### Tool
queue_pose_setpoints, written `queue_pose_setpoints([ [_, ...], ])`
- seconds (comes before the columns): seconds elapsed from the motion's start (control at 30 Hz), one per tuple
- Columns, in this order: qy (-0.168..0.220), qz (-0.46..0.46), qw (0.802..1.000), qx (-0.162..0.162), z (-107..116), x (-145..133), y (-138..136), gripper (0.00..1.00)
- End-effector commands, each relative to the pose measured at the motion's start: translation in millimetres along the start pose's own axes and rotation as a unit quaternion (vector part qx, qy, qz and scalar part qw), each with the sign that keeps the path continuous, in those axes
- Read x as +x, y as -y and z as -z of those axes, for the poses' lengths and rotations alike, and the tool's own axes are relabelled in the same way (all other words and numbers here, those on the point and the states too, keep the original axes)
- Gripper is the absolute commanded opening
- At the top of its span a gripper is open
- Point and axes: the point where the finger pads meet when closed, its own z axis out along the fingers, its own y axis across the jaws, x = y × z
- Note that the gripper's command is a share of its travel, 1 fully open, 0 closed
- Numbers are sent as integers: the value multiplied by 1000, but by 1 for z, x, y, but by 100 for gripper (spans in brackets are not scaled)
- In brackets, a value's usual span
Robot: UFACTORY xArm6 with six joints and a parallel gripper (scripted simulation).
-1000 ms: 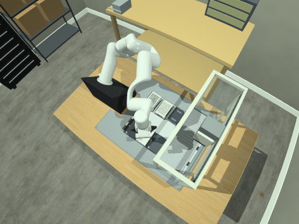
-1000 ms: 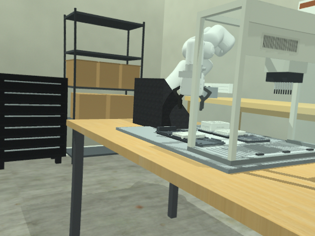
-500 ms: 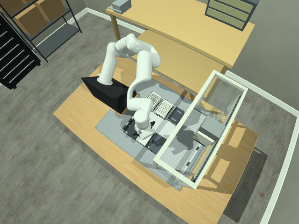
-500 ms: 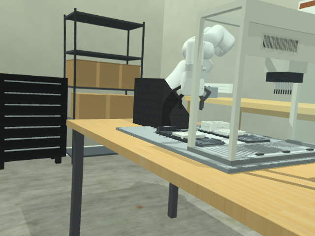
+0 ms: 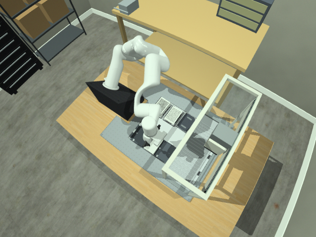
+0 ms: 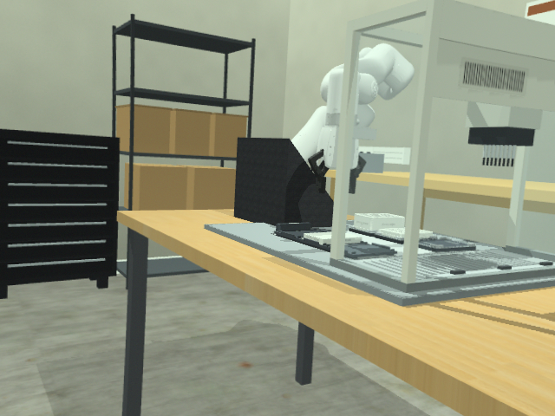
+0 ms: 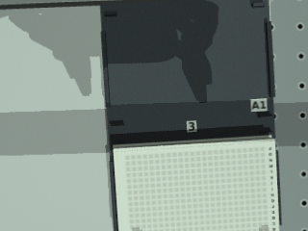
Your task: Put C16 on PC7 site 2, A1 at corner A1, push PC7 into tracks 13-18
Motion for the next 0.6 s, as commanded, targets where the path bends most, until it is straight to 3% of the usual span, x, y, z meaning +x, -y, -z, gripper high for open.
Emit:
queue_pose_setpoints([
  [0.0, -6, 41, 999, 0, 2, 1, 5, 100],
  [0.27, -5, 140, 990, 0, -2, -1, 35, 100],
  [0.57, -5, 287, 958, -1, -6, -3, 79, 100],
])
